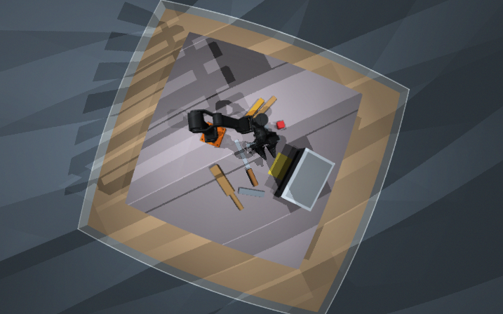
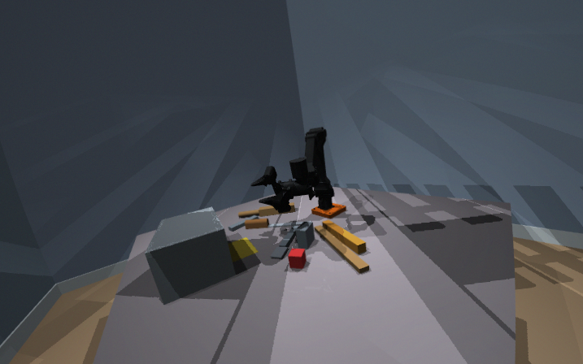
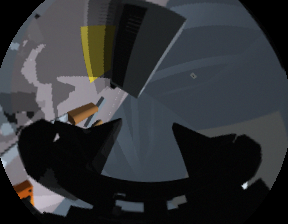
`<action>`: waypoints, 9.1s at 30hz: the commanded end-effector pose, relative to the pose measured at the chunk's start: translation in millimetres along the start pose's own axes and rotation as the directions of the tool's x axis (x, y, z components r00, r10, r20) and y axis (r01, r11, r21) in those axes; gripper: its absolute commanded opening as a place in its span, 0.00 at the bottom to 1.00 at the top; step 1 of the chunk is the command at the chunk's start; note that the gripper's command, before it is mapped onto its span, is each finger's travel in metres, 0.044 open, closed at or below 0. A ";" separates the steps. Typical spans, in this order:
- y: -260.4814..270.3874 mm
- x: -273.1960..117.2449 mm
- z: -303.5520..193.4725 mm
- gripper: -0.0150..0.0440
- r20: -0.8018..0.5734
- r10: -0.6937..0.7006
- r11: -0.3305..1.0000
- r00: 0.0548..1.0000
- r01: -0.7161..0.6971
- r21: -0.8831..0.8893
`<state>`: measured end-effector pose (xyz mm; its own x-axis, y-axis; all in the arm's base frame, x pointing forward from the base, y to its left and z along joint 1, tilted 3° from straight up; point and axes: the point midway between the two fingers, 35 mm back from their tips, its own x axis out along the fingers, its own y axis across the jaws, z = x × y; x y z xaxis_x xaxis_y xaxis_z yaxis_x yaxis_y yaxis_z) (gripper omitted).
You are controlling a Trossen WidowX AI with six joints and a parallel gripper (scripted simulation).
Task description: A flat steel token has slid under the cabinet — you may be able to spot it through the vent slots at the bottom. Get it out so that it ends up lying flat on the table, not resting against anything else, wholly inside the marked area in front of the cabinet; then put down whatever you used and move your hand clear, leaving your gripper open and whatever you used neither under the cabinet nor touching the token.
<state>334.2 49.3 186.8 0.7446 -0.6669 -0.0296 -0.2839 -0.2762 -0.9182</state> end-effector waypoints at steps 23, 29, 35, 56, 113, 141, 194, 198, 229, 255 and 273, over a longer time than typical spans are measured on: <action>13.5 0.4 6.8 0.25 0.000 0.000 1.000 1.000 0.000 0.000; 11.8 0.4 6.1 0.25 0.001 0.000 1.000 1.000 0.000 0.000; 11.8 0.4 6.1 0.25 0.001 0.000 1.000 1.000 0.000 -0.001; 12.1 51.1 31.3 0.71 0.092 0.099 0.983 0.991 -0.112 0.147; 89.9 158.0 -13.8 0.71 0.292 0.767 0.173 0.572 -0.622 0.763; 106.0 139.6 -74.7 0.71 0.424 0.899 -0.406 0.110 -0.155 0.901; 179.2 140.7 -46.6 0.71 0.447 0.893 -0.444 0.051 -0.057 0.894; 184.8 140.6 -44.1 0.71 0.447 0.893 -0.444 0.051 -0.057 0.894; 169.4 139.3 -53.3 0.25 0.447 0.893 -0.444 0.051 -0.057 0.894; 125.5 132.9 -81.3 0.25 0.446 0.893 -0.444 0.051 -0.057 0.894; 94.4 131.4 -99.7 0.25 0.446 0.894 -0.443 0.051 -0.057 0.895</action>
<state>345.6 -133.3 124.6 0.0444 0.0281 -0.9986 0.6271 0.7773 0.0497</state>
